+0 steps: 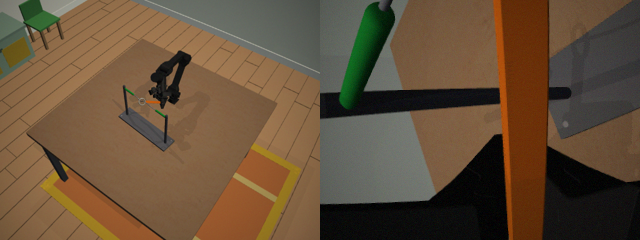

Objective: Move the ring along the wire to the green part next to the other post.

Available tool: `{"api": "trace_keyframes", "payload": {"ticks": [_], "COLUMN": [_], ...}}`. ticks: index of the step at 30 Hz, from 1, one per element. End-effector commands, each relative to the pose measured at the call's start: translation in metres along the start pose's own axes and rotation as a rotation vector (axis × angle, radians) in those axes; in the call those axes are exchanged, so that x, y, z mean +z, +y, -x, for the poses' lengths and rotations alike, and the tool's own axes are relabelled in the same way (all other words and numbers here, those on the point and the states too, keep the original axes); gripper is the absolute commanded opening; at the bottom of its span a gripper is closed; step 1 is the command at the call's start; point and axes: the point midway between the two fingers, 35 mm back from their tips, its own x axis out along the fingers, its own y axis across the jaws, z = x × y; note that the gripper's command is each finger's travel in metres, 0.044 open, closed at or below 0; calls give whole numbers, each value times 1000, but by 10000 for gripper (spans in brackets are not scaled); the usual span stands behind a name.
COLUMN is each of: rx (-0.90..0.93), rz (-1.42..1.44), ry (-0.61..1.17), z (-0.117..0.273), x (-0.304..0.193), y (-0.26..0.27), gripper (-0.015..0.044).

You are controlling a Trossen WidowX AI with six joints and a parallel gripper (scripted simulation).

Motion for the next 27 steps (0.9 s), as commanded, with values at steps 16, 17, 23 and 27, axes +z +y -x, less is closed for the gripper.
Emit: {"api": "trace_keyframes", "payload": {"ticks": [16, 17, 23, 27], "rx": [-195, -214, -323, -394], "rz": [311, 338, 502, 612], "ry": [-26, -28, -40, -48], "z": [4, 4, 7, 11], "x": [7, 8, 15, 21], "y": [-21, -23, -38, -48], "gripper": [-150, -150, -150, -150]}}
